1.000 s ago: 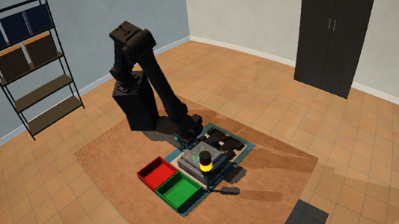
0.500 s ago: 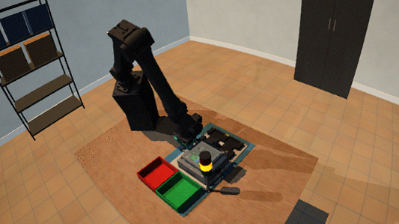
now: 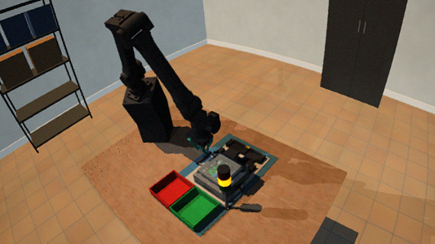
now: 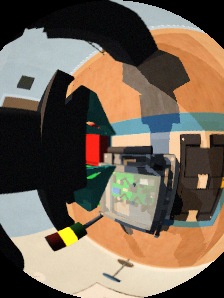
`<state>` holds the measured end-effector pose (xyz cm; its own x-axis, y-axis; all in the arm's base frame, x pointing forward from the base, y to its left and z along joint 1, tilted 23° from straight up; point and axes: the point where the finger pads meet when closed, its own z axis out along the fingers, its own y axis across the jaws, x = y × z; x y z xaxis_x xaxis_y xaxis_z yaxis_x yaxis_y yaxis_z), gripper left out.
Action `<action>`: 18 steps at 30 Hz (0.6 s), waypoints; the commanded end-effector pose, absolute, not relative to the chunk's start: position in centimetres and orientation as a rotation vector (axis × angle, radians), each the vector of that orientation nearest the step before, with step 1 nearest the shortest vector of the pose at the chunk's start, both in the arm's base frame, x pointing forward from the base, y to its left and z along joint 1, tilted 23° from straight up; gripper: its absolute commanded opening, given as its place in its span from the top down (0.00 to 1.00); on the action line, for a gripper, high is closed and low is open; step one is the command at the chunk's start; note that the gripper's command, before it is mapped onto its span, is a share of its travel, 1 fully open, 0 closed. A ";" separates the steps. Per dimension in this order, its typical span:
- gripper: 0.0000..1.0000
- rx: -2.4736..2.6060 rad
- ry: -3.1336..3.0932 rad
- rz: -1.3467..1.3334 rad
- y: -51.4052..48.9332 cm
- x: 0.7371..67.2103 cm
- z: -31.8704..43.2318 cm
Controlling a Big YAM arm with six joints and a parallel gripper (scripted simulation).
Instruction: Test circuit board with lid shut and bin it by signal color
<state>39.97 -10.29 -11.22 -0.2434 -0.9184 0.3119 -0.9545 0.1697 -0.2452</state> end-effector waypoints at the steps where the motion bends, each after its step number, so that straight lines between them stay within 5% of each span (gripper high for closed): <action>1: 0.52 1.882 -2.340 0.617 -8.8 40.1 -9.0; 14: 0.52 1.880 -2.326 0.586 -8.1 39.3 -8.4; 15: 0.00 1.880 -2.329 0.591 -8.1 39.5 -8.3; 18: 0.00 1.886 -2.336 0.613 -8.1 40.0 -7.7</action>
